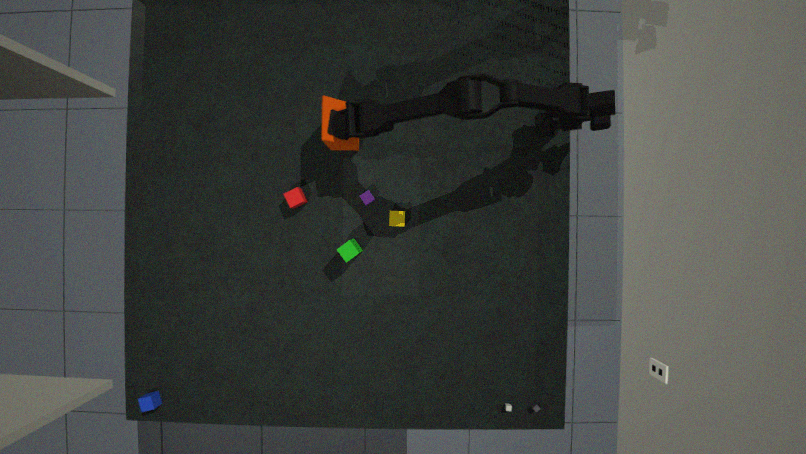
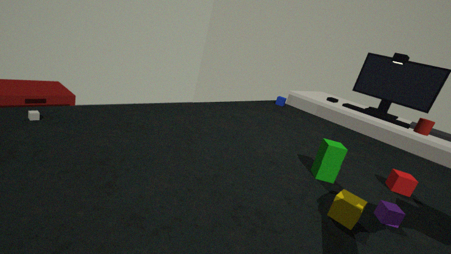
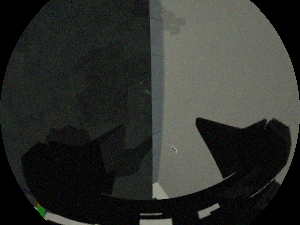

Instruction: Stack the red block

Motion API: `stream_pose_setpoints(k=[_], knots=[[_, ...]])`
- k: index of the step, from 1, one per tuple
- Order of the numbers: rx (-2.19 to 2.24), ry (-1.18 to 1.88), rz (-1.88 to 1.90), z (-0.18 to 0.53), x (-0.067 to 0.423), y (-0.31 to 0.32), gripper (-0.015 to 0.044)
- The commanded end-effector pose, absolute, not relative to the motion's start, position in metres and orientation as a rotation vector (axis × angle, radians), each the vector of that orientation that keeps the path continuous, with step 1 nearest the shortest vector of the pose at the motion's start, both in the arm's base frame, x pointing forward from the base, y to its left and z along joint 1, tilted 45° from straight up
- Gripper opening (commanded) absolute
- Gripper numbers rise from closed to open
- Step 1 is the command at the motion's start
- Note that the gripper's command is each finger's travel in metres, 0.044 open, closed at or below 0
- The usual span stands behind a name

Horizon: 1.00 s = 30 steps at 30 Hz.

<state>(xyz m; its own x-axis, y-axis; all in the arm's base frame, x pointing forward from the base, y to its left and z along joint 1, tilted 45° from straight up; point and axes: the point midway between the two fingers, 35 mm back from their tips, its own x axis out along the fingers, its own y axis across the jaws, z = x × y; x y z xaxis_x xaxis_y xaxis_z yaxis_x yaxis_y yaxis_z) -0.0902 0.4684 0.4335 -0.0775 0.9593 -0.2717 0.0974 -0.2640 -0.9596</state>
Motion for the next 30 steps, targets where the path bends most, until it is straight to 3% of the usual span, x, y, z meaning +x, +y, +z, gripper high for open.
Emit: stream_pose_setpoints(k=[1, 16, 30], knots=[[-1.413, -1.11, 1.399, 0.436, -0.056, 0.469, 0.044], [-1.444, -0.694, 1.245, 0.4, 0.111, 0.469, 0.044], [-1.51, -0.27, 1.172, 0.318, 0.261, 0.418, 0.044]])
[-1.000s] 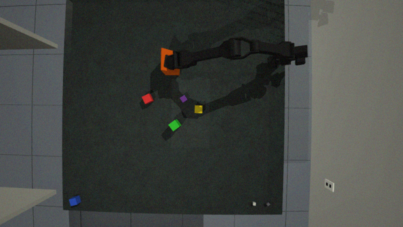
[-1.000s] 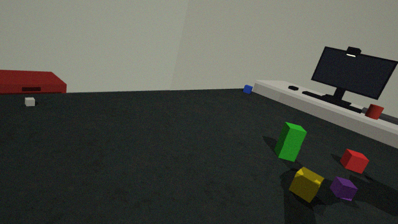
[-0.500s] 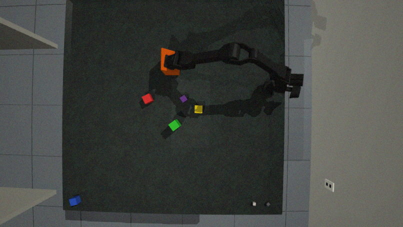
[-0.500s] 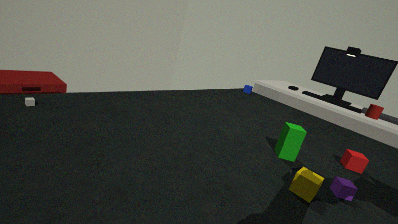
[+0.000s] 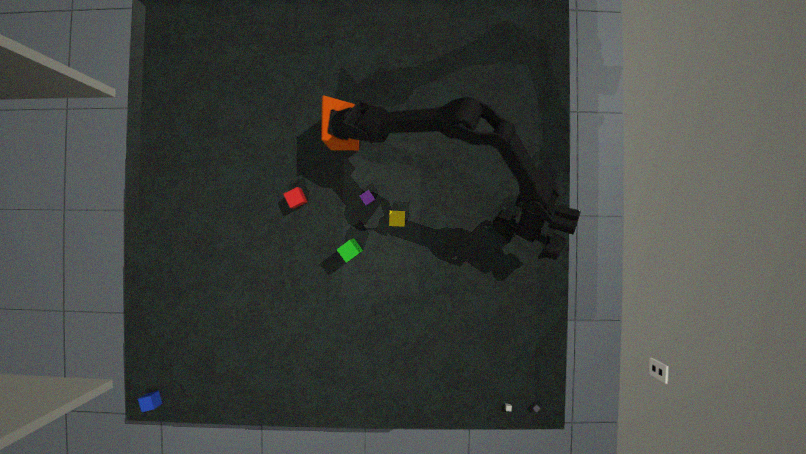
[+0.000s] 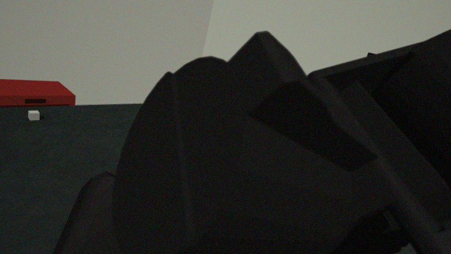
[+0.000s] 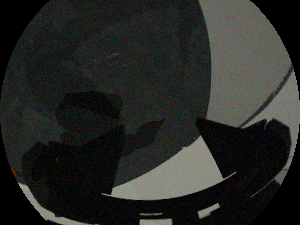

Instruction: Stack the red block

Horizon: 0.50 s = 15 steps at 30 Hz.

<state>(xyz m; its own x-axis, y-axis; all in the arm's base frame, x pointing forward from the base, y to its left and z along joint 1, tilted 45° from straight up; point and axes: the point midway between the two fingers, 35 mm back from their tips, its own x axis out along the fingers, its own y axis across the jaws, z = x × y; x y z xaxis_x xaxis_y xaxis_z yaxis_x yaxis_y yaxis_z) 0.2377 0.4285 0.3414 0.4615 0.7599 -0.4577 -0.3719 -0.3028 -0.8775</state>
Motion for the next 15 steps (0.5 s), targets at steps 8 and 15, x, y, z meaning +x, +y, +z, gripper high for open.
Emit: stream_pose_setpoints(k=[8, 15], knots=[[-1.524, -0.006, 1.172, 0.255, 0.329, 0.364, 0.044], [-1.49, 0.227, 1.172, 0.202, 0.374, 0.304, 0.044]])
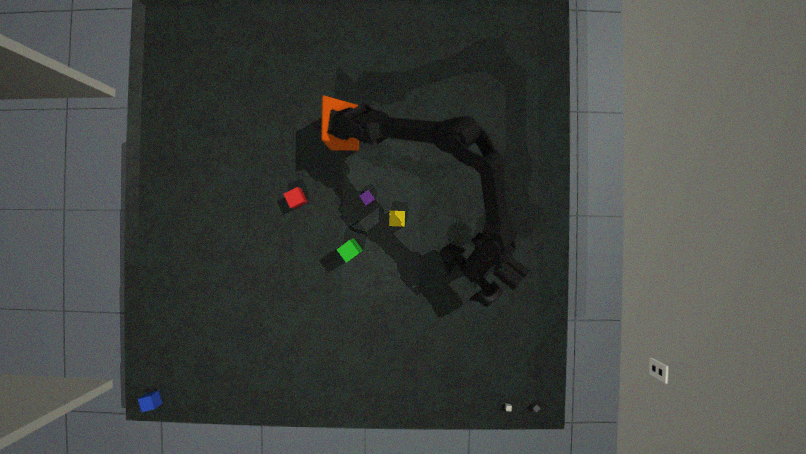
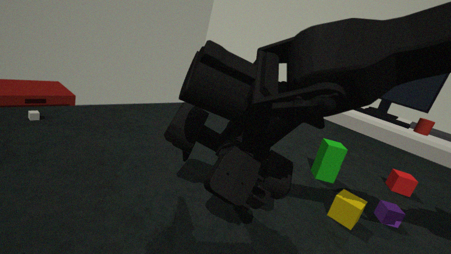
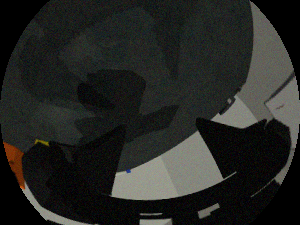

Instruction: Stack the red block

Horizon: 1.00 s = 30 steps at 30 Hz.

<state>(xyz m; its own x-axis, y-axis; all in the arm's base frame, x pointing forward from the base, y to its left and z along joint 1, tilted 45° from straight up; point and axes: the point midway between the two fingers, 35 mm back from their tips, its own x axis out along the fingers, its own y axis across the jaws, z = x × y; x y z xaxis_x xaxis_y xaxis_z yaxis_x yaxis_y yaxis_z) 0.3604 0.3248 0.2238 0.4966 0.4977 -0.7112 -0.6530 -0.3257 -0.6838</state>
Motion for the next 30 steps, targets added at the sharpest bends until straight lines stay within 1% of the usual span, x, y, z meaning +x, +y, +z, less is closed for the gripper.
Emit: stream_pose_setpoints(k=[1, 8, 15, 22, 30], knots=[[-1.483, 0.259, 1.17, 0.195, 0.379, 0.294, 0.044], [-1.407, 0.475, 1.158, 0.148, 0.409, 0.225, 0.044], [-1.278, 0.624, 1.069, 0.129, 0.429, 0.154, 0.044], [-1.134, 0.832, 1.09, 0.078, 0.421, 0.085, 0.044], [-0.902, 1.043, 1.104, 0.025, 0.391, 0.012, 0.044]])
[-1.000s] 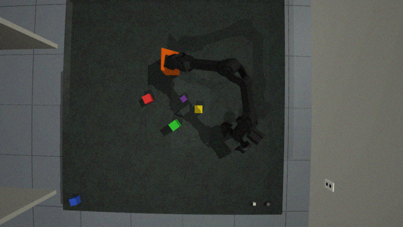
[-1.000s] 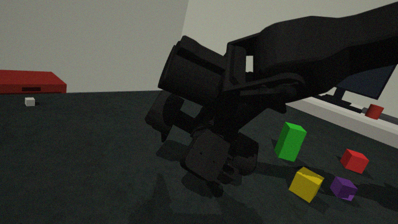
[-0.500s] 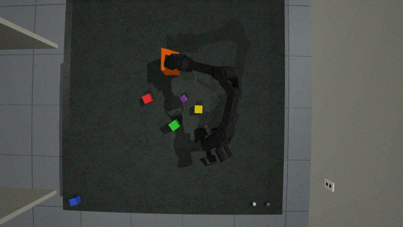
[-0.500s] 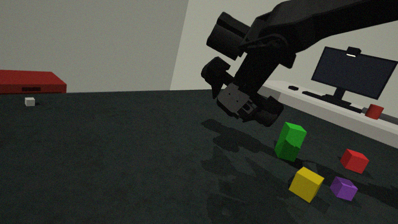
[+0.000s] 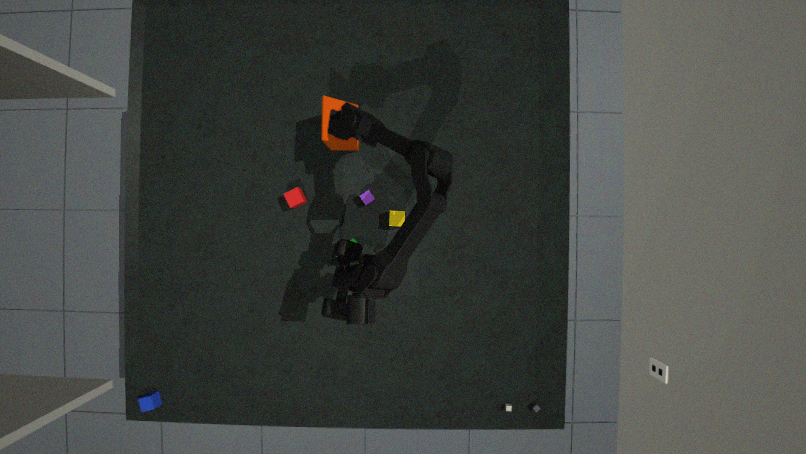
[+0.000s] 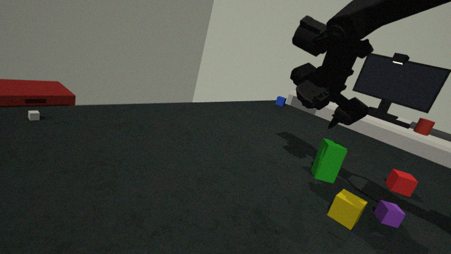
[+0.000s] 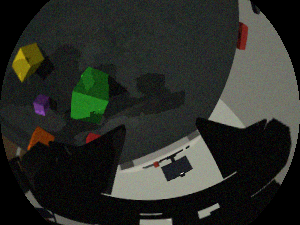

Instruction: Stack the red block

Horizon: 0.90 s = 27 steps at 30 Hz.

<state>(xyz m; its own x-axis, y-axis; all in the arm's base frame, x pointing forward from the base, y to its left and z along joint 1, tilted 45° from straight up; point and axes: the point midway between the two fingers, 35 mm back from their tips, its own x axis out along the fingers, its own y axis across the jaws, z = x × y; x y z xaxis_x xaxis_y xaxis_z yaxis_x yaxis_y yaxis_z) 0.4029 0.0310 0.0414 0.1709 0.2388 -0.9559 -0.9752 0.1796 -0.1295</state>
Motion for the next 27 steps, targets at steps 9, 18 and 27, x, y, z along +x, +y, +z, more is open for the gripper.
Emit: stream_pose_setpoints(k=[9, 18, 27], knots=[[-0.583, 1.213, 1.102, -0.019, 0.337, -0.05, 0.044], [-0.239, 1.301, 1.078, -0.047, 0.275, -0.087, 0.044], [0.114, 1.311, 1.033, -0.06, 0.214, -0.101, 0.044]])
